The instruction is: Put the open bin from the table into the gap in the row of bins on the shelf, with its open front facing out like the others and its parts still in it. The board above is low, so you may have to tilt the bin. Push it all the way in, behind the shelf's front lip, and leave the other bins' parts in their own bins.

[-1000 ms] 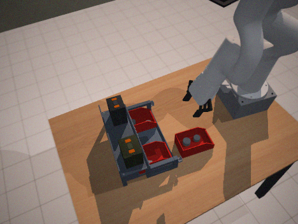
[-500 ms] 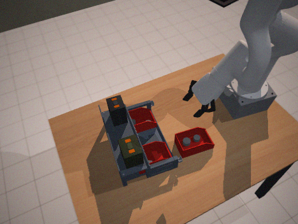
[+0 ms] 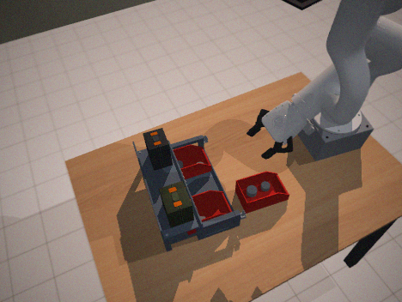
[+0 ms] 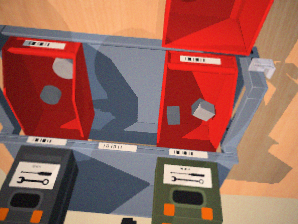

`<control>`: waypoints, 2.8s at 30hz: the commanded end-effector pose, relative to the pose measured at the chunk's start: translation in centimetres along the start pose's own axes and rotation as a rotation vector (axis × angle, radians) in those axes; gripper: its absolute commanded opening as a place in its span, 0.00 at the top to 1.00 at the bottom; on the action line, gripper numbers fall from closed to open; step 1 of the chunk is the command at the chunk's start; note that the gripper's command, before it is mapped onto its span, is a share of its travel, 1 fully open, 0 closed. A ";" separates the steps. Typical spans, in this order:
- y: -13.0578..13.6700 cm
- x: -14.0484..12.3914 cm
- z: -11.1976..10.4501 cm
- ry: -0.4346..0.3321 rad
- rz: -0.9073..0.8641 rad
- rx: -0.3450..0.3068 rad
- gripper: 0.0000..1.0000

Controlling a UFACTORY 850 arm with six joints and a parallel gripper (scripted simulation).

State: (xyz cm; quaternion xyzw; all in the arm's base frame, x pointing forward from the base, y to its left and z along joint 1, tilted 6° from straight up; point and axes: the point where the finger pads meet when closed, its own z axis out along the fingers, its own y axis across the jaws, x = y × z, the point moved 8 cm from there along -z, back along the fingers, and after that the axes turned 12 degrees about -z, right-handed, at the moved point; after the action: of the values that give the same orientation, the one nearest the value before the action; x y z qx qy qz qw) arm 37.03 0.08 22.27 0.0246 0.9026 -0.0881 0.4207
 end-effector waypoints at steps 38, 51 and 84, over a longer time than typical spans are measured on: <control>0.4 1.3 0.4 -0.161 -0.017 0.048 0.00; 0.4 1.3 0.4 -0.161 -0.017 0.048 0.00; 0.4 1.3 0.4 -0.161 -0.017 0.048 0.00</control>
State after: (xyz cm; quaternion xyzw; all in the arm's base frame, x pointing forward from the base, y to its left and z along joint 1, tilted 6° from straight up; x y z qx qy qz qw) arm 36.47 0.33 20.92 0.0197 0.8640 -0.1151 0.4897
